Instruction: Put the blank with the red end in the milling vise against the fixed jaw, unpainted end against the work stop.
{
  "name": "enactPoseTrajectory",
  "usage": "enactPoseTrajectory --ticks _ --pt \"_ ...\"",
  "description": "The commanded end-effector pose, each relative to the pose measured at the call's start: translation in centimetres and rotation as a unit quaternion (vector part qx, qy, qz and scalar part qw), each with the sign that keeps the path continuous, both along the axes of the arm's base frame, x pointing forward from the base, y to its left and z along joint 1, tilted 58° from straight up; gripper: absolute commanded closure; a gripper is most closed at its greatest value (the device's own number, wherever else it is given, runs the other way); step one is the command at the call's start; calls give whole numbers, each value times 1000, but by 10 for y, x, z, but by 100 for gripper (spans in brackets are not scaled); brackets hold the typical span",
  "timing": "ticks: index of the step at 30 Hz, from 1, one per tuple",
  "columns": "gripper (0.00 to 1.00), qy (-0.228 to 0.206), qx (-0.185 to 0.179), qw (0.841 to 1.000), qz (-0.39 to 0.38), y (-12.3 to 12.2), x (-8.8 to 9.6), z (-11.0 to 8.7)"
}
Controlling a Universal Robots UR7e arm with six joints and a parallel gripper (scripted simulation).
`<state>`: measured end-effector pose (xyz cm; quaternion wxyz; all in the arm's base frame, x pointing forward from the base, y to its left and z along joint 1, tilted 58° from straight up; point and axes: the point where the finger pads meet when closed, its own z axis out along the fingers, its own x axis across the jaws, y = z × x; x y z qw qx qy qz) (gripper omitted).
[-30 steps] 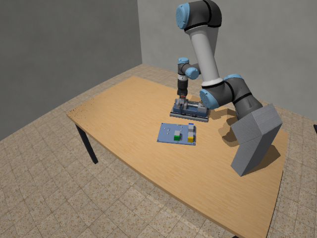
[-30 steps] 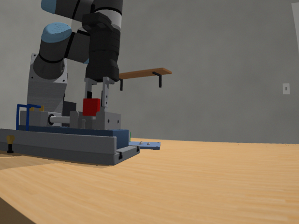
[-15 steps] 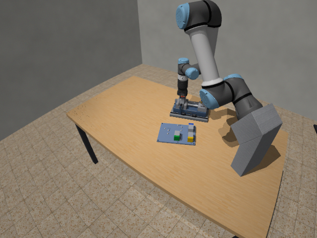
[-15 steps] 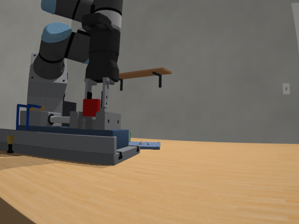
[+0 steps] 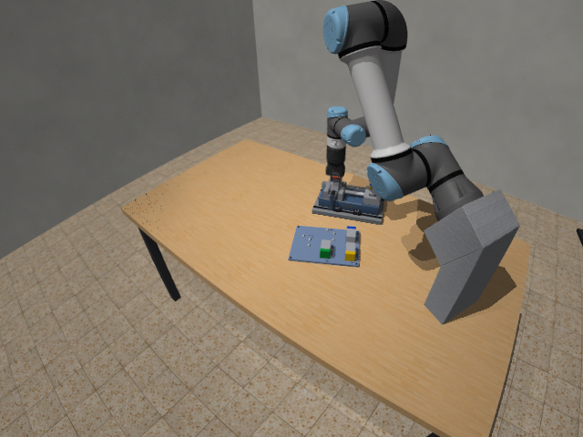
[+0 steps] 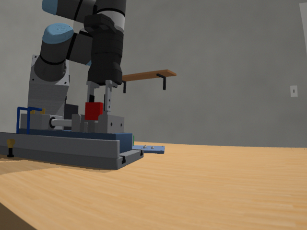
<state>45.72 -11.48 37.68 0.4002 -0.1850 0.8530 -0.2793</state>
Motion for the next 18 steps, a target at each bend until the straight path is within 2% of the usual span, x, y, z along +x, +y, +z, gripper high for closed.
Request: enactPoseTrajectory --ticks 1,18 --pt "100 -1 0 1000 0 0 1 0" --pt "100 -1 0 1000 0 1 2 -1"
